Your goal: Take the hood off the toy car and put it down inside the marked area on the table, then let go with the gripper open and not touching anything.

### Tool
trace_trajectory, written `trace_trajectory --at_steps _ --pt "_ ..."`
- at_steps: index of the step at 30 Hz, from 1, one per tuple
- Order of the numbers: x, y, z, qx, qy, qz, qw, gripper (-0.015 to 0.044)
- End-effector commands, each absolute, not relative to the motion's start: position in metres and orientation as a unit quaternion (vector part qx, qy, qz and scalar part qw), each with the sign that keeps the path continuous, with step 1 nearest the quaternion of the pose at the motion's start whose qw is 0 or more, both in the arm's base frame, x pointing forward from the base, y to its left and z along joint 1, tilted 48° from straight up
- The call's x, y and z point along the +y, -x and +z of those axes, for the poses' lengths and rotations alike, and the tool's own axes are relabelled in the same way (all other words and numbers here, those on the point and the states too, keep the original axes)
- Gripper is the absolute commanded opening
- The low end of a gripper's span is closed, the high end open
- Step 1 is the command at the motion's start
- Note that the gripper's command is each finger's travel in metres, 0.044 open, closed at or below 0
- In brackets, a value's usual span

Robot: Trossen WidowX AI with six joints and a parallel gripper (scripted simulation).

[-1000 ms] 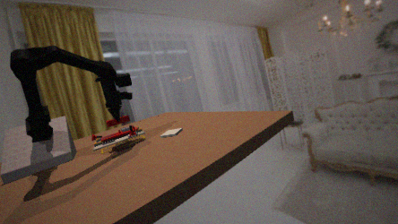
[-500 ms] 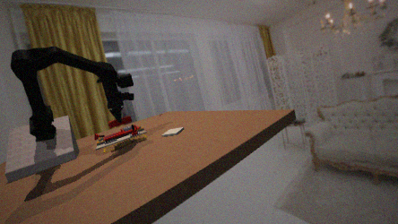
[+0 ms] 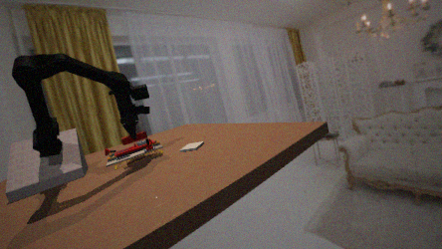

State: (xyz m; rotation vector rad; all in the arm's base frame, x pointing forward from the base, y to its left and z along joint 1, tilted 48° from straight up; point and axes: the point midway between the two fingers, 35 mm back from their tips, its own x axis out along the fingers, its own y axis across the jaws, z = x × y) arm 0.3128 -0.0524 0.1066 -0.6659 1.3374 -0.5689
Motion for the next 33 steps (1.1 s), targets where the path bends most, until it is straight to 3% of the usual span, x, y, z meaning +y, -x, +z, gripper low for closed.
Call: trace_trajectory --at_steps 1,33 --pt "-0.056 -0.312 0.103 0.602 0.300 -0.256 0.694 0.0000" --pt "-0.076 -0.316 0.085 0.602 0.301 -0.256 0.694 0.0000"
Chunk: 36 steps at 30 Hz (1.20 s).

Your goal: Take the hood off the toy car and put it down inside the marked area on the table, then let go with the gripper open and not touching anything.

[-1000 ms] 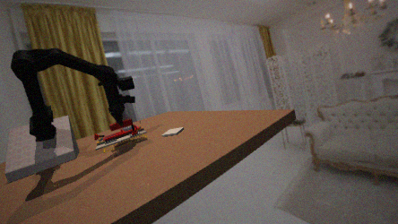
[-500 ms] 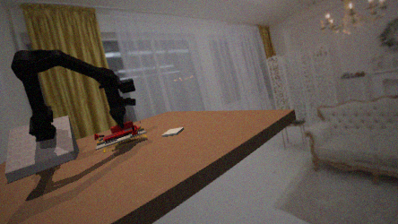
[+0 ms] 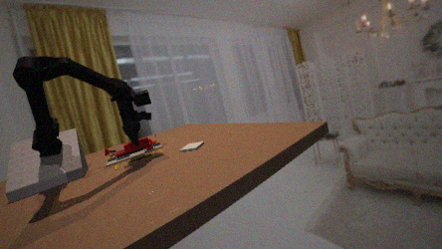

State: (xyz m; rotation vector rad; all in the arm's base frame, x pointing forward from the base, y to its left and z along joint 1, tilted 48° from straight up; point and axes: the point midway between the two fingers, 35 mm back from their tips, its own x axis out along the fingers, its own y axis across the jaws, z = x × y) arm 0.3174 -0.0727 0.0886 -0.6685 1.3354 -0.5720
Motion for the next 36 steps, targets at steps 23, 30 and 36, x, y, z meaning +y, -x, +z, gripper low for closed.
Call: trace_trajectory --at_steps 23,30,36 --pt "-0.090 -0.317 0.073 0.601 0.302 -0.257 0.694 0.0000" --pt "-0.095 -0.318 0.070 0.601 0.302 -0.258 0.693 0.0000" --pt "-0.097 -0.318 0.068 0.601 0.303 -0.258 0.693 0.0000"
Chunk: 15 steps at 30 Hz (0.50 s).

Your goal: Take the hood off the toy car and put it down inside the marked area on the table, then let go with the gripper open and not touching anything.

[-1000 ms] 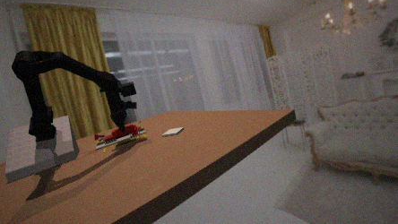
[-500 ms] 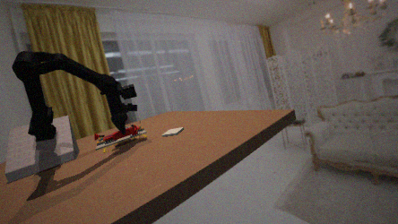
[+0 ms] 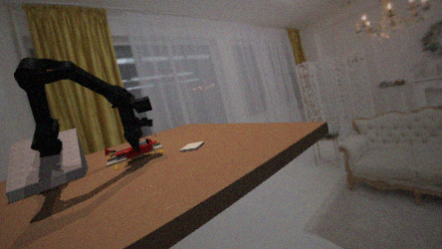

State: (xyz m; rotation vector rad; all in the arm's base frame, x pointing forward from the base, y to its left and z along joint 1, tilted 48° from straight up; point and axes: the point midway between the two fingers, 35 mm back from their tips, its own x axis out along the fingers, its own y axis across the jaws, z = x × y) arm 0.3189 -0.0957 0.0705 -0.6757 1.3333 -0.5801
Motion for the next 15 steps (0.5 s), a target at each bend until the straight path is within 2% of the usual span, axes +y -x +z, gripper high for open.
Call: trace_trajectory --at_steps 1,15 --pt "-0.0975 -0.3175 0.0676 0.601 0.303 -0.258 0.693 0.0000" --pt "-0.1011 -0.3184 0.0641 0.601 0.303 -0.258 0.693 0.0000"
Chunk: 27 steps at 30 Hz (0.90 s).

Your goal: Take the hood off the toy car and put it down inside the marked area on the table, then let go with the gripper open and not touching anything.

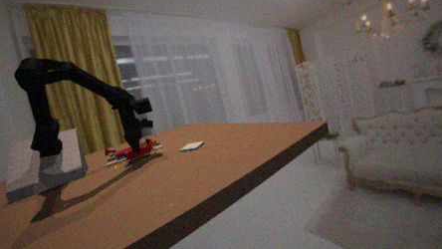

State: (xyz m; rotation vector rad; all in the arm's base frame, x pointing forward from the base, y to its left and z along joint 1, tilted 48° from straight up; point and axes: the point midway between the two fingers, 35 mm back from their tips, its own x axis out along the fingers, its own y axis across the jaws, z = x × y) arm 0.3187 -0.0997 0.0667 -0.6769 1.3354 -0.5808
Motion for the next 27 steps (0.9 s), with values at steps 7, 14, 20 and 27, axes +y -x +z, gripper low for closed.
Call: trace_trajectory --at_steps 7,14,20,27 --pt "-0.1036 -0.3189 0.0618 0.601 0.303 -0.258 0.693 0.0000" --pt "-0.1061 -0.3194 0.0595 0.601 0.303 -0.258 0.693 0.0000" --pt "-0.1083 -0.3197 0.0576 0.601 0.303 -0.258 0.693 0.0000" --pt "-0.1108 -0.3201 0.0553 0.601 0.303 -0.258 0.693 0.0000"
